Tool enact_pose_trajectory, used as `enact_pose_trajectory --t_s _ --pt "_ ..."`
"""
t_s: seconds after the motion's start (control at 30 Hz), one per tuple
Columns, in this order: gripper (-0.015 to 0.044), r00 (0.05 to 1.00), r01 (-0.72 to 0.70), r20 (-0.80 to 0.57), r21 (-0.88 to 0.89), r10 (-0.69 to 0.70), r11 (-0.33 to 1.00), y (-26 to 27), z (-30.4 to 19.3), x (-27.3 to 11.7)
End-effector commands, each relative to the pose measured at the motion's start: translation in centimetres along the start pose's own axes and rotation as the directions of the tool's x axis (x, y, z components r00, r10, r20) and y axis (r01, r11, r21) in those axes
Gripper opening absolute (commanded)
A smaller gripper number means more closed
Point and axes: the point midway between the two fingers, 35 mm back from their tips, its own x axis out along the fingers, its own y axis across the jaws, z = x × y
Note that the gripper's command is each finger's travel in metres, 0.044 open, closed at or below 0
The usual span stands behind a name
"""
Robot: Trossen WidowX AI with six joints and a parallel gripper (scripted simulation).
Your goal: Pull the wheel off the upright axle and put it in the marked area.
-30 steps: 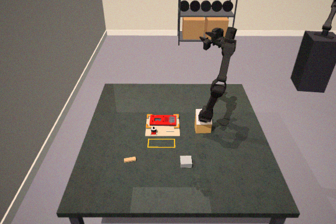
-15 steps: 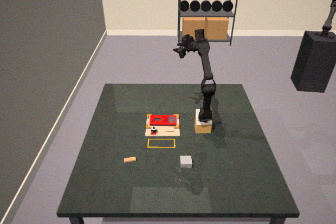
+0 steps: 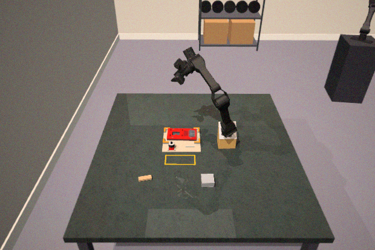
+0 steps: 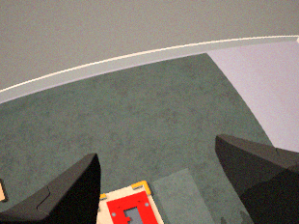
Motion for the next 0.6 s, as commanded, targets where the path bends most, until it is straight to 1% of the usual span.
enact_pose_trajectory --t_s 0.0,0.27,0.57 --pt "0.03 0.994 -0.041 -0.102 -0.002 0.04 0.999 2.1 -1.7 3.8" --pt "0.03 0.937 -0.131 -0.329 -0.025 0.116 0.991 7.7 -6.8 11.2" --pt "0.03 0.804 -0.207 -0.573 -0.025 0.156 0.978 13.7 -14.6 17.0"
